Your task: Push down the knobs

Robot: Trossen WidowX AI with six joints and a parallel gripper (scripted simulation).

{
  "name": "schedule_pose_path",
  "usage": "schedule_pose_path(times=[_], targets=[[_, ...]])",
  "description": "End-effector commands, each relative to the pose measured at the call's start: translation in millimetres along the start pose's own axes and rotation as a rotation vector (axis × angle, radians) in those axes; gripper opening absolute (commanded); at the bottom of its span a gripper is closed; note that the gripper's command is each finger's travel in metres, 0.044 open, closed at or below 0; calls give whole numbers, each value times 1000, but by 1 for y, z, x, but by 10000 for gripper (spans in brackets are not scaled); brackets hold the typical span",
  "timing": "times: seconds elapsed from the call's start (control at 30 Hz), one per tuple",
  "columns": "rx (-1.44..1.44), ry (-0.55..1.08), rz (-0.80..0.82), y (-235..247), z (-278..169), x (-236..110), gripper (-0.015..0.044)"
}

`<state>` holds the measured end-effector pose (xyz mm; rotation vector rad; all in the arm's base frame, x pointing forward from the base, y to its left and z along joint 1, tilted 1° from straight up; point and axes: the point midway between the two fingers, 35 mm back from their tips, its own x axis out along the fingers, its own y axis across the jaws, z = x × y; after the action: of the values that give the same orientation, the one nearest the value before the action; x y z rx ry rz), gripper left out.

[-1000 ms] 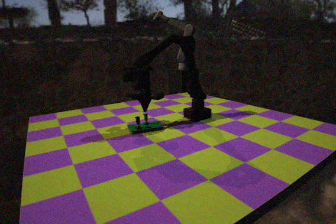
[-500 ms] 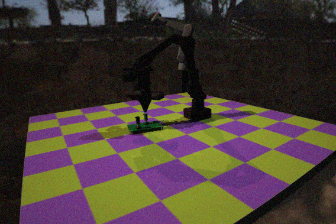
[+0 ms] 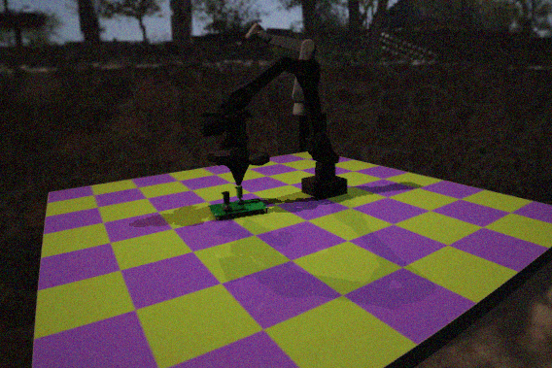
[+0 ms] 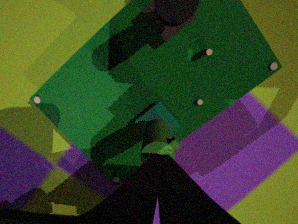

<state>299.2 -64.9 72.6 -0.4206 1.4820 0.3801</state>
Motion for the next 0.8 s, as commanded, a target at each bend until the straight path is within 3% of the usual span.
schedule_pose_path(times=[0.0, 0.77], targets=[[0, 1, 8, 1, 0, 4, 0], [0, 1, 8, 1, 0, 4, 0]])
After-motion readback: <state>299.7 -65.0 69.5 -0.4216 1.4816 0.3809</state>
